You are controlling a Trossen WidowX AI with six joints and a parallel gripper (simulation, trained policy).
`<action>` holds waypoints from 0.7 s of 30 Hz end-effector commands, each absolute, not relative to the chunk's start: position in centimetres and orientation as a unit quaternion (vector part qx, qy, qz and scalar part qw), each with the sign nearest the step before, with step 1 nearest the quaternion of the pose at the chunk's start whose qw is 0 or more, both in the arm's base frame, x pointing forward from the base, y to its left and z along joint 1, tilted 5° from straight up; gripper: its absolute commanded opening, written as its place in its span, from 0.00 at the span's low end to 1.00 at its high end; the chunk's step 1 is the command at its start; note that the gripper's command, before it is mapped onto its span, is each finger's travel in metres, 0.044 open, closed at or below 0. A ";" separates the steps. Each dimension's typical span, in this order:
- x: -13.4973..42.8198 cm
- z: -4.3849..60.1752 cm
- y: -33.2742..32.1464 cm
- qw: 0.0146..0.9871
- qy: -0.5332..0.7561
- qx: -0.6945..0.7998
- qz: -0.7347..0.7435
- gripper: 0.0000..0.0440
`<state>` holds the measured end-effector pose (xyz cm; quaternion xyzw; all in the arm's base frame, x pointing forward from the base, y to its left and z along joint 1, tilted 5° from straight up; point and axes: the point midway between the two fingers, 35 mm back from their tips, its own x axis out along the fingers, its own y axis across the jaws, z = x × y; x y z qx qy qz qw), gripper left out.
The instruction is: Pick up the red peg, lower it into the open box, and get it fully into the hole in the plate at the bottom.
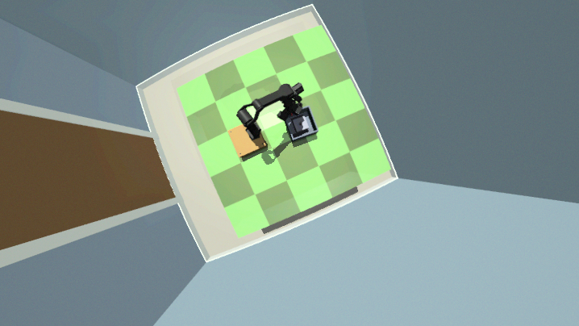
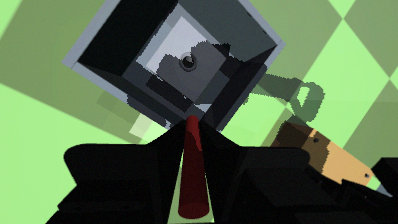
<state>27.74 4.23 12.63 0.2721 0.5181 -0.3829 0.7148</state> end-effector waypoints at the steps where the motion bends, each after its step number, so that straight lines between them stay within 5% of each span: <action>1: 28.8 12.4 3.0 0.715 0.514 0.273 -0.387 0.00; 21: 33.0 8.8 -2.4 0.716 0.544 0.260 -0.351 0.00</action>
